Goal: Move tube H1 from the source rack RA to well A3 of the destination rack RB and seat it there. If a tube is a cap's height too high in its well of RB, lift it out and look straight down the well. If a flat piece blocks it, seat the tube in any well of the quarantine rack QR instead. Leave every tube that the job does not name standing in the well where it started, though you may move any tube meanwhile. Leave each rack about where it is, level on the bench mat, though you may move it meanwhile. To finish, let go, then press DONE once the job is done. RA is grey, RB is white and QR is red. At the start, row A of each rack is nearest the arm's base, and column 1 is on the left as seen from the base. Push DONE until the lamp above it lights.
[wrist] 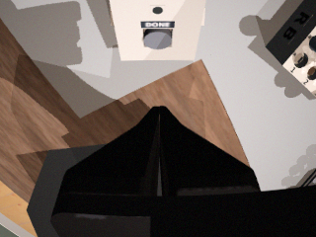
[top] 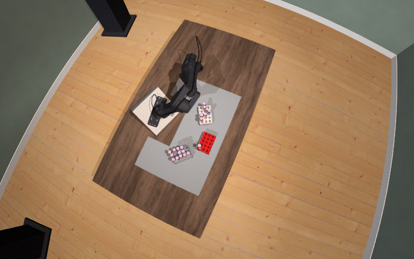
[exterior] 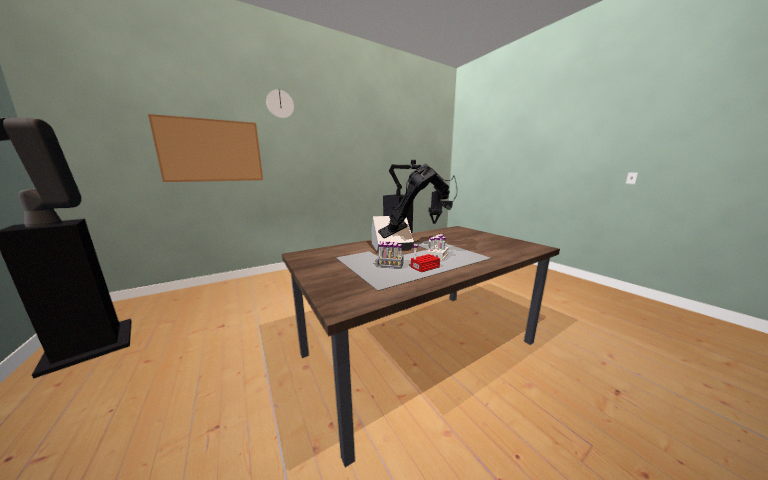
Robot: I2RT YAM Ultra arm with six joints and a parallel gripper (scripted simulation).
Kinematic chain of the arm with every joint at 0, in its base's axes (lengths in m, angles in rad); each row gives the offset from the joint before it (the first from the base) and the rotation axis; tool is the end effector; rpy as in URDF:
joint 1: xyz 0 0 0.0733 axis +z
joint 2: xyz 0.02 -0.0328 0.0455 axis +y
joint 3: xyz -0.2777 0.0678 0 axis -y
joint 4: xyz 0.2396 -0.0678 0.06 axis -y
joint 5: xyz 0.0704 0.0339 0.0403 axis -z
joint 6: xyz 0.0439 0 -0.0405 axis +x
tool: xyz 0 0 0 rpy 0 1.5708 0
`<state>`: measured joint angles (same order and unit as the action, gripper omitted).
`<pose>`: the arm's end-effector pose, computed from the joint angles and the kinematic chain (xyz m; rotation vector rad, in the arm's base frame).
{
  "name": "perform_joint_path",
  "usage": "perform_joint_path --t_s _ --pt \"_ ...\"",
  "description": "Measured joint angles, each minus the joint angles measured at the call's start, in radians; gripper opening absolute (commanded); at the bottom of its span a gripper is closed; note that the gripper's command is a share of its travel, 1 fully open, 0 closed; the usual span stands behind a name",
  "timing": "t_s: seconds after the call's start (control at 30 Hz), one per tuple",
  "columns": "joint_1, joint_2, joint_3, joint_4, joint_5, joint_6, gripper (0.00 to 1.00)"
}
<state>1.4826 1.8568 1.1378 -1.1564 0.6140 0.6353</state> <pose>0.0493 0.2828 0.1712 -1.2063 2.3615 -0.7657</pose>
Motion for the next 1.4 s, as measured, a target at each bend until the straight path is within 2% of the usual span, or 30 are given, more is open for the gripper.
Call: perform_joint_path --t_s 0.37,1.4 --pt "-0.031 0.004 -0.038 0.048 0.008 -0.018 0.00" --pt "-0.159 0.077 -0.167 0.336 0.036 -0.166 0.00"
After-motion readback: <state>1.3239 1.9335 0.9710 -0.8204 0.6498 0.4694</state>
